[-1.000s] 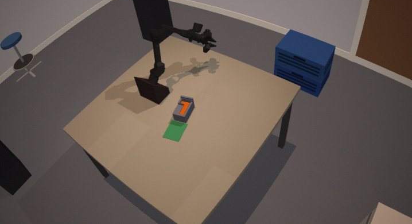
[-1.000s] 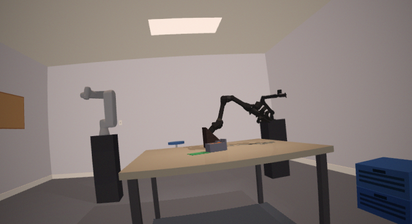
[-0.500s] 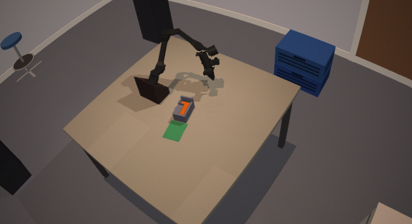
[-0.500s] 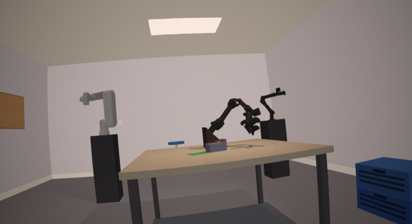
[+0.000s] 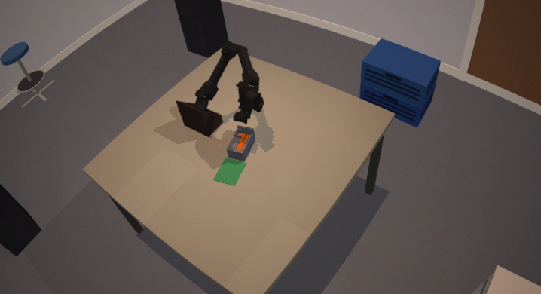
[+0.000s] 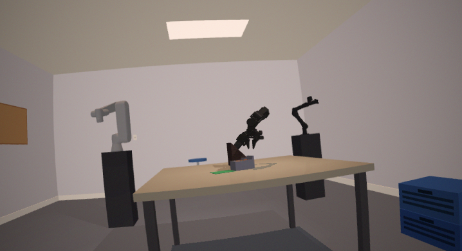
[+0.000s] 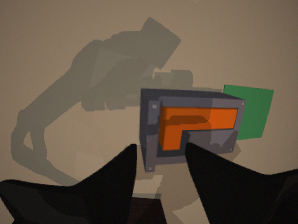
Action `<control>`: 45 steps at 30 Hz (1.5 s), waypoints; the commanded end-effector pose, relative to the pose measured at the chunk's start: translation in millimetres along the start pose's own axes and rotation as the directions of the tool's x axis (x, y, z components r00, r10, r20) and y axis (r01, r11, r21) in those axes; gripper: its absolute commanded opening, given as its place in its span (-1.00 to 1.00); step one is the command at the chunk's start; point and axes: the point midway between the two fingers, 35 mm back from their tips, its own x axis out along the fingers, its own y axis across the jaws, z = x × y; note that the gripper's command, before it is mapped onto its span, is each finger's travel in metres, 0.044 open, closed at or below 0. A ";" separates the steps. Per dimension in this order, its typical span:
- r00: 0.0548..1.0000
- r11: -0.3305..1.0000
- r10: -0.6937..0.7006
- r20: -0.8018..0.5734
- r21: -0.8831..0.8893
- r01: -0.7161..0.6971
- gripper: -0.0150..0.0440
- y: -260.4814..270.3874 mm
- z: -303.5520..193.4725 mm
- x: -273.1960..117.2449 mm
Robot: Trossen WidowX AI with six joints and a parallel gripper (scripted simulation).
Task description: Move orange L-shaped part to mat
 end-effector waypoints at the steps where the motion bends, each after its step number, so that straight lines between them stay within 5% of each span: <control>1: 0.993 0.992 0.114 0.025 0.048 -0.116 0.12 -10.9 -17.3 -6.5; 8: 0.993 0.992 0.113 0.025 0.048 -0.114 0.12 -10.8 -16.3 1.1; 15: 0.993 0.992 0.117 0.026 0.048 -0.118 0.12 -1.7 -15.4 67.1; 45: 0.993 0.992 0.118 0.026 0.048 -0.120 0.12 2.9 -14.6 103.0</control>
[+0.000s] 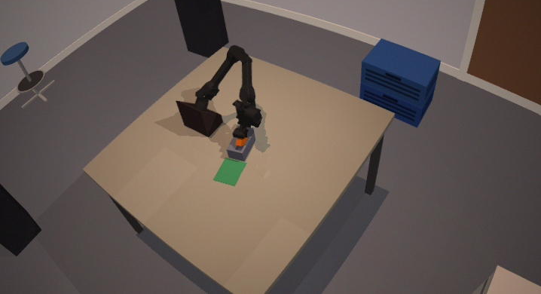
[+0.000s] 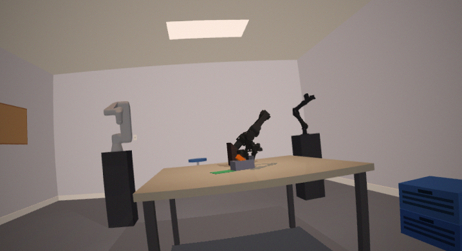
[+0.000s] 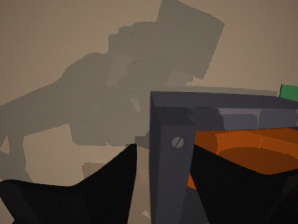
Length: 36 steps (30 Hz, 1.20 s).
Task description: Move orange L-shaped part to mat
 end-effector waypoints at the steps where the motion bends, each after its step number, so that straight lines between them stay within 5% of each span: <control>1: 1.000 1.000 -0.003 -0.010 0.013 0.003 0.12 -2.2 -3.3 4.8; 31: 1.000 1.000 -0.003 -0.010 0.013 0.003 0.12 9.8 -2.9 -8.7; 36: 1.000 1.000 -0.015 -0.011 0.014 0.015 0.12 1.5 1.3 -44.6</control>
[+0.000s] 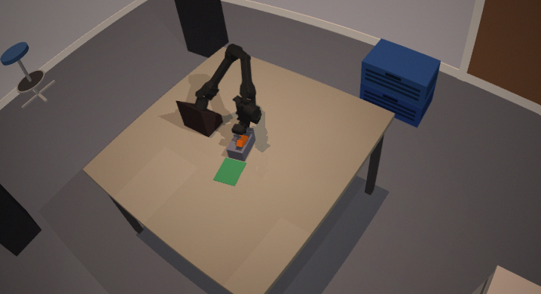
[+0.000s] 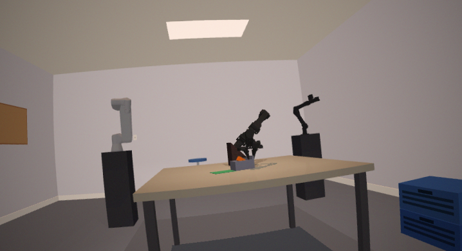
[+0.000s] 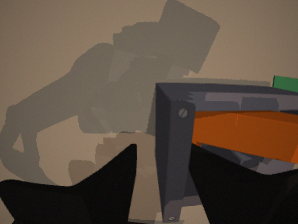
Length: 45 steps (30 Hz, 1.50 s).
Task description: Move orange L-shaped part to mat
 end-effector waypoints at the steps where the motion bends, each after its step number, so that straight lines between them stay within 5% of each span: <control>1: 1.000 1.000 -0.016 0.013 -0.004 0.016 0.12 -7.7 4.3 -36.2; 6: 1.000 1.000 -0.008 0.013 -0.005 0.008 0.12 -10.0 -0.3 -84.7; 45: 1.000 1.000 -0.012 0.027 0.001 0.011 0.12 -11.6 2.8 -81.1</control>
